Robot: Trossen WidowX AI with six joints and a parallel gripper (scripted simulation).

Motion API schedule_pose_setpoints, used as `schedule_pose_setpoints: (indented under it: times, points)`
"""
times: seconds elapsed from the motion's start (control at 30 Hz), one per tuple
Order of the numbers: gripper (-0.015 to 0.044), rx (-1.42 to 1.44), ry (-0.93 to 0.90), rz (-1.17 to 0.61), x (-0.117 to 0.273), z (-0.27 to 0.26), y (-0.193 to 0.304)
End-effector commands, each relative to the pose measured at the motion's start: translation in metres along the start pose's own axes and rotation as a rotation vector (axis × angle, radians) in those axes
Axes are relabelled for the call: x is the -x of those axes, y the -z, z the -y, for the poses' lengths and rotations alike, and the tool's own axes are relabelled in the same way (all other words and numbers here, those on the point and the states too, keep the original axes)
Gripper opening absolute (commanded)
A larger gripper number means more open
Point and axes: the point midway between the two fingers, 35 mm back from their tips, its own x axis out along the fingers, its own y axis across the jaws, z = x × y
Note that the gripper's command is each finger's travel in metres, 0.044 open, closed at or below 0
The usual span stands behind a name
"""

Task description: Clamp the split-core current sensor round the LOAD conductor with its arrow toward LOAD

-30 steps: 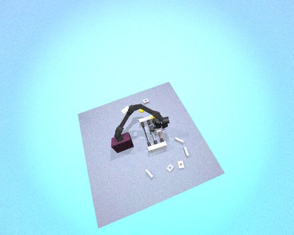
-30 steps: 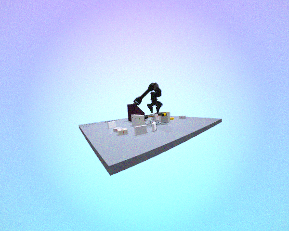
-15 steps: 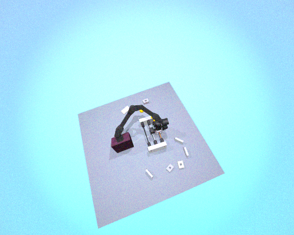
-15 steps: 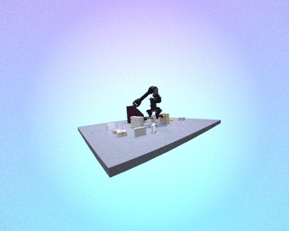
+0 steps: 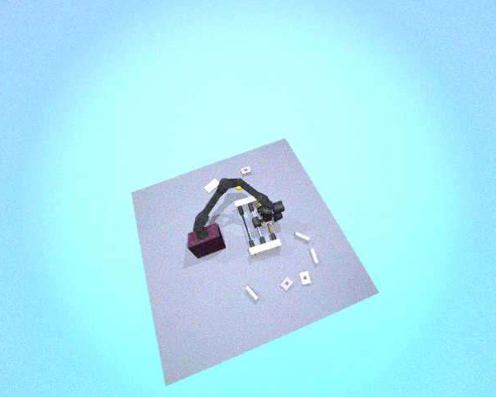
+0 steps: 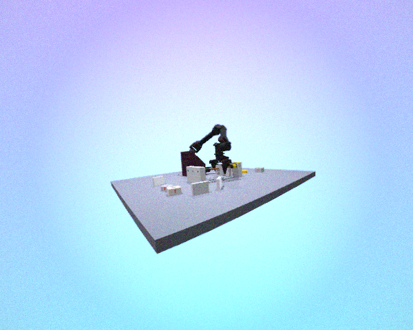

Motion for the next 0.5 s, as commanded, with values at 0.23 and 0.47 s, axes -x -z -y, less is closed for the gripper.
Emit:
schedule_pose_setpoints:
  times: [0.23, 0.47]
  points:
    - [0.0373, 0.000, 0.002, 0.000, 0.0015, 0.0006, 0.0004]
    - [0.0327, 0.000, 0.002, 0.000, 0.0015, 0.0006, 0.0004]
